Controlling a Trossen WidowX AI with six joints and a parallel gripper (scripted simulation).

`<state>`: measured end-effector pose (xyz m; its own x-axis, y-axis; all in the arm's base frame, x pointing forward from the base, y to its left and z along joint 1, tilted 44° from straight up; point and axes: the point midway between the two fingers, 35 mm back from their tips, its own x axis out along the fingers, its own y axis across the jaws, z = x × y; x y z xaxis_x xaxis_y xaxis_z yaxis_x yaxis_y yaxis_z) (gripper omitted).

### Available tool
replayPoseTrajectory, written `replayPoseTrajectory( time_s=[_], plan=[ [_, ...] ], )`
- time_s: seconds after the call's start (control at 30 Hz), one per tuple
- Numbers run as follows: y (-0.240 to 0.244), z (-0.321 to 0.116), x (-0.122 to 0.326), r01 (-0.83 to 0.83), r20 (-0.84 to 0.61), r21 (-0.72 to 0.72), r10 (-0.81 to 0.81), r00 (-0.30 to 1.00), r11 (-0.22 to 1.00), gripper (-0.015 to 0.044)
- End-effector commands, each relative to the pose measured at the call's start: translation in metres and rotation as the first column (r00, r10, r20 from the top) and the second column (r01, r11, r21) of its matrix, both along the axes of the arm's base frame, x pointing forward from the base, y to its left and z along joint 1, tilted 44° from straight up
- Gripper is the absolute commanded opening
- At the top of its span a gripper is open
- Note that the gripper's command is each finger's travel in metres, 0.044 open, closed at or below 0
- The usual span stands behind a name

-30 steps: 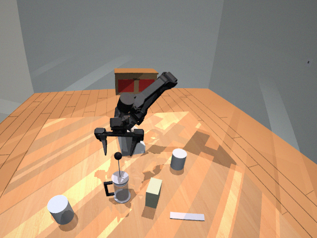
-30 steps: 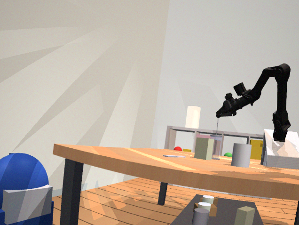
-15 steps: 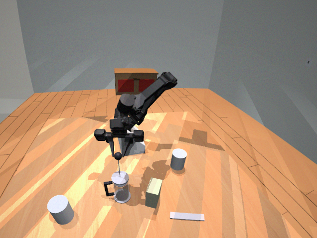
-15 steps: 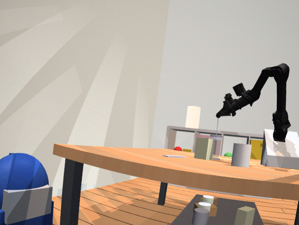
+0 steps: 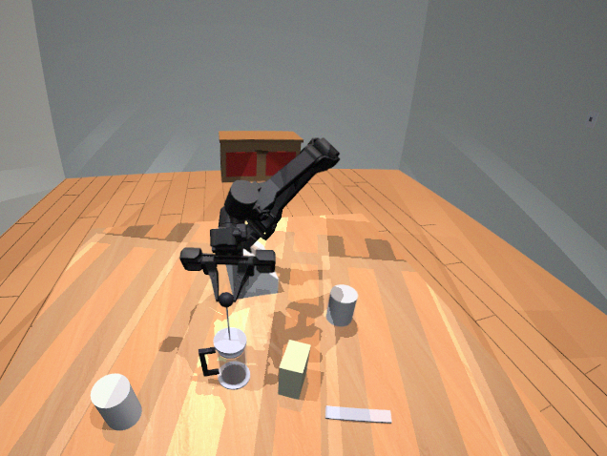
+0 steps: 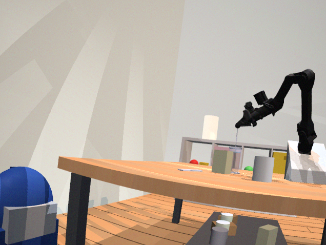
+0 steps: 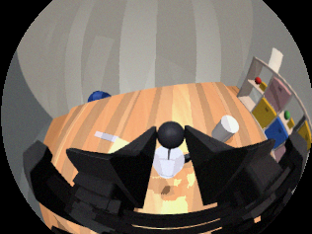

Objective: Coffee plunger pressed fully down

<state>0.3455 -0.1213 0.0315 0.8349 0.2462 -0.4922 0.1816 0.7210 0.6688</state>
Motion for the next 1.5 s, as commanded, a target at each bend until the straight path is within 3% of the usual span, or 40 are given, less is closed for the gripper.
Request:
replayPoseTrajectory(
  time_s=[0.0,1.47],
  plan=[
    [0.006,-0.008,0.000,-0.002,-0.010,0.003,0.002,1.000,1.000,0.0121],
    [0.052,-0.063,0.011,-0.001,-0.010,0.006,0.001,1.000,1.000,0.0121]
  ],
)
